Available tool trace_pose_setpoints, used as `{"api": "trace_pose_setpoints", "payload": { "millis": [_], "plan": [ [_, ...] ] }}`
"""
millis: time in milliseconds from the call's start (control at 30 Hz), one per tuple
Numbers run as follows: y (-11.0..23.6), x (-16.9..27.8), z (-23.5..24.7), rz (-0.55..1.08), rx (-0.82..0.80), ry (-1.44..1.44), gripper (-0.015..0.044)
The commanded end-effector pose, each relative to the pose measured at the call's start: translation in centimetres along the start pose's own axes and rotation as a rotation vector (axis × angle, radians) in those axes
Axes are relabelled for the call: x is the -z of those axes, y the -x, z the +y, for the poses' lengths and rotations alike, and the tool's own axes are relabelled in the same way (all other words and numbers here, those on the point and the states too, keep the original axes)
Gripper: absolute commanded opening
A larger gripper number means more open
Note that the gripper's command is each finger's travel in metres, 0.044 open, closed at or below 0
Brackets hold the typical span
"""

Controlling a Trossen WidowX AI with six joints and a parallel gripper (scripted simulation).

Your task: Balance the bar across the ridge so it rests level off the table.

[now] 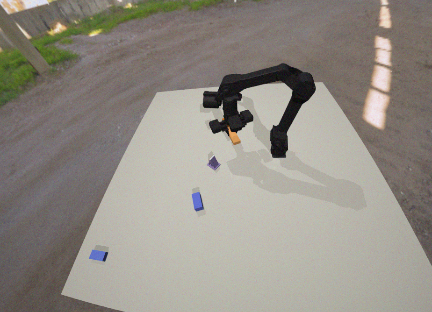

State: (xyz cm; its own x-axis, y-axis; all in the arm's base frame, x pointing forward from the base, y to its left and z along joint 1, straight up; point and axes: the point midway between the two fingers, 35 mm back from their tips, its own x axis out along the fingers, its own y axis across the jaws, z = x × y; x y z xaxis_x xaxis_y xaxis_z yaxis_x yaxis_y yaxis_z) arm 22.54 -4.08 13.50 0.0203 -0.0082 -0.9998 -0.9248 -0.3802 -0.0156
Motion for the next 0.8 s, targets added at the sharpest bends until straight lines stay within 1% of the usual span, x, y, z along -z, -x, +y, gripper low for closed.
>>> {"api": "trace_pose_setpoints", "payload": {
  "millis": [0, 233, 767],
  "plan": [
    [1.1, -0.1, 0.1, -0.002, 0.005, 0.004, 0.0000],
    [2.3, -0.3, 0.1, -0.002, 0.005, 0.013, 0.0000],
    [2.8, -2.5, -4.8, -0.004, 0.010, 0.210, 0.0000]
  ]
}}
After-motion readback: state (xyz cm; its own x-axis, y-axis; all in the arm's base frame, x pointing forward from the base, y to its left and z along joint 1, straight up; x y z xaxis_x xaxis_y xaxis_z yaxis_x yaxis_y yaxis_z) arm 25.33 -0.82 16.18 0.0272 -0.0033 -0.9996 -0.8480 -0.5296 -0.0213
